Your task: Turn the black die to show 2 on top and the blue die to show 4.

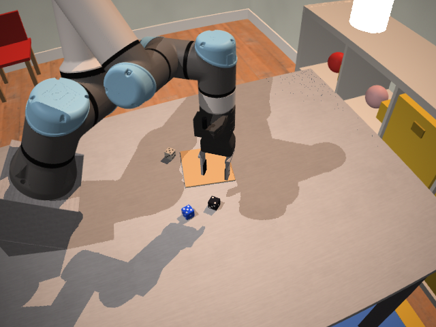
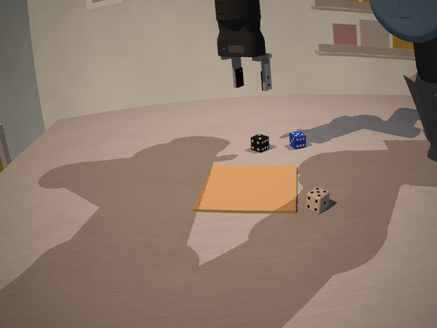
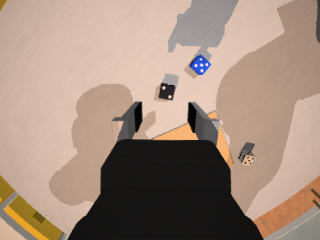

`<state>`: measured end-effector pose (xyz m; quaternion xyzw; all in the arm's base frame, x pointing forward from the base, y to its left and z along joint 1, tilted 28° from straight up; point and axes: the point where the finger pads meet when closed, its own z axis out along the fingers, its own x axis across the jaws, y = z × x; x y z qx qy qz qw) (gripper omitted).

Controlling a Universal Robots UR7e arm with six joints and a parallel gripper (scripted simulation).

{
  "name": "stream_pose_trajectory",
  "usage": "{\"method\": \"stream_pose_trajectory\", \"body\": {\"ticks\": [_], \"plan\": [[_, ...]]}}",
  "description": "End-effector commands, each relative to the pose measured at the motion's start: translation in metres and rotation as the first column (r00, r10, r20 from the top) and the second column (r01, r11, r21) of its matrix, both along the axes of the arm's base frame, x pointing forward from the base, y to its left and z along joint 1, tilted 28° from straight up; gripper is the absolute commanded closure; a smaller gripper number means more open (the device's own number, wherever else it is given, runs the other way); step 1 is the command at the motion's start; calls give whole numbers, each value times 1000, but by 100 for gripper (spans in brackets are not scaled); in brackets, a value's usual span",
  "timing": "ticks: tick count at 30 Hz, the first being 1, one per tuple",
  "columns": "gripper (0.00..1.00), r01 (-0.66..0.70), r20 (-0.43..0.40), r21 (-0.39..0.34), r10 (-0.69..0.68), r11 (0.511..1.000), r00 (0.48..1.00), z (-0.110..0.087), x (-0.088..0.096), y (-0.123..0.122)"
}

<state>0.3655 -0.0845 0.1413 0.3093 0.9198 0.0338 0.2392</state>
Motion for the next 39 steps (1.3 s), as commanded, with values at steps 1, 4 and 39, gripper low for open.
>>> {"method": "stream_pose_trajectory", "body": {"ticks": [1, 4, 39], "plan": [[0, -42, -4, -22, 42, 999, 999, 0, 1, -2], [0, -71, -8, -37, 71, 997, 997, 0, 1, -3], [0, -777, -272, -357, 738, 519, 618, -4, 16, -19]]}}
